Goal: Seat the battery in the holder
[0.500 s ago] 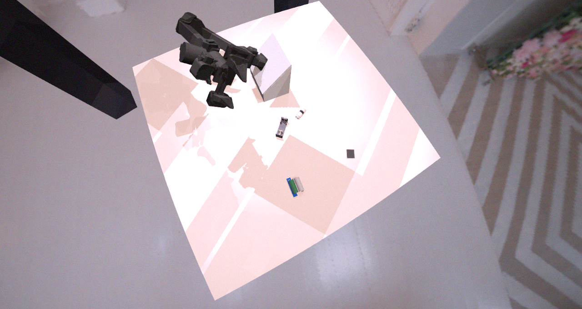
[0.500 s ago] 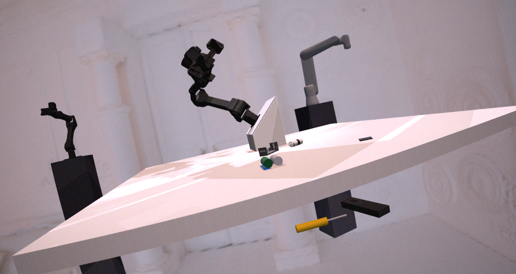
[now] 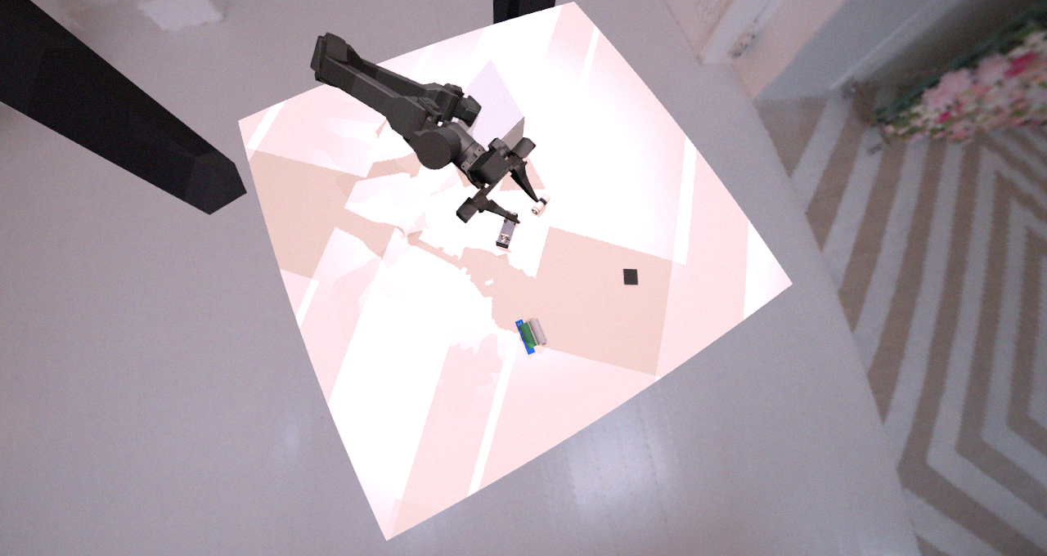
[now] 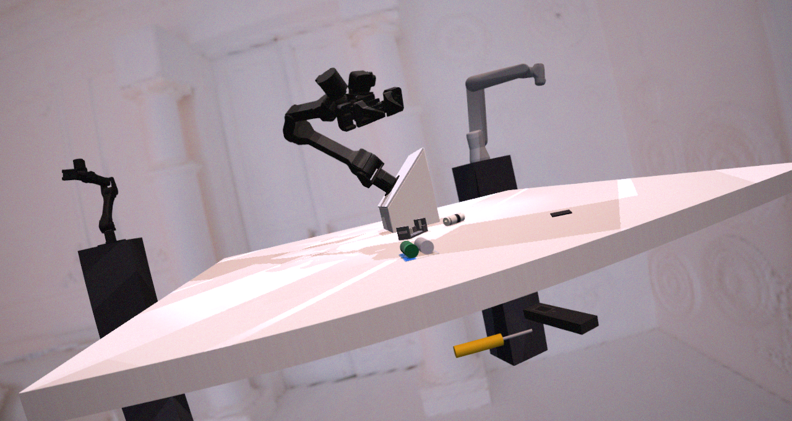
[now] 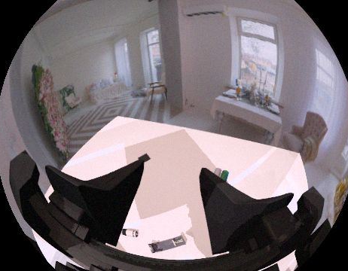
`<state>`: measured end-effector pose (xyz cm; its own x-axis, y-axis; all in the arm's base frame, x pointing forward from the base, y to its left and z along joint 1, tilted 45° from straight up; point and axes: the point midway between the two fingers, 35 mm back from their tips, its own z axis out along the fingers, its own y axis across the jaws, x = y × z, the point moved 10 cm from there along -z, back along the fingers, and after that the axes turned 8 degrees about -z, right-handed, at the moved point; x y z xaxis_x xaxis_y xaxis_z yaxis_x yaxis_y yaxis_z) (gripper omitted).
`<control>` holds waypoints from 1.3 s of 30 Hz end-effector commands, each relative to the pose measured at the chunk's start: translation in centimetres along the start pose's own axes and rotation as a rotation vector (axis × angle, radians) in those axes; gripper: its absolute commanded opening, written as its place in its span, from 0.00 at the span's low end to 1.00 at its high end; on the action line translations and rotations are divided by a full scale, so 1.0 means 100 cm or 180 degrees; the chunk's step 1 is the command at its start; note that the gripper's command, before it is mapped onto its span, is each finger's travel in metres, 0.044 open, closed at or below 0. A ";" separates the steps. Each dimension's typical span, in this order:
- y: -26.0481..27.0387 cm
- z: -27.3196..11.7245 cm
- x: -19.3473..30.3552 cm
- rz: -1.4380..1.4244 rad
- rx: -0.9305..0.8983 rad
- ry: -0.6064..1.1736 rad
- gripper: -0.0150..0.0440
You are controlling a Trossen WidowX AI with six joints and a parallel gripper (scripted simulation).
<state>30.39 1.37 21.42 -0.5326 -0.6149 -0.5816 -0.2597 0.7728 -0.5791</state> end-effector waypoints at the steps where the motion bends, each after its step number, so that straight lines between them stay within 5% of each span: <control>1: 0.026 0.038 0.016 -0.0860 -0.0330 0.0728 0.66; 18: 0.153 0.129 0.130 -0.4933 -0.3077 0.2903 0.66; 39: 0.153 0.138 0.150 -0.4975 -0.3115 0.2914 0.66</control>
<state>29.83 2.19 -3.59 0.4287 -0.6999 0.5713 -0.8888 -0.2134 0.4056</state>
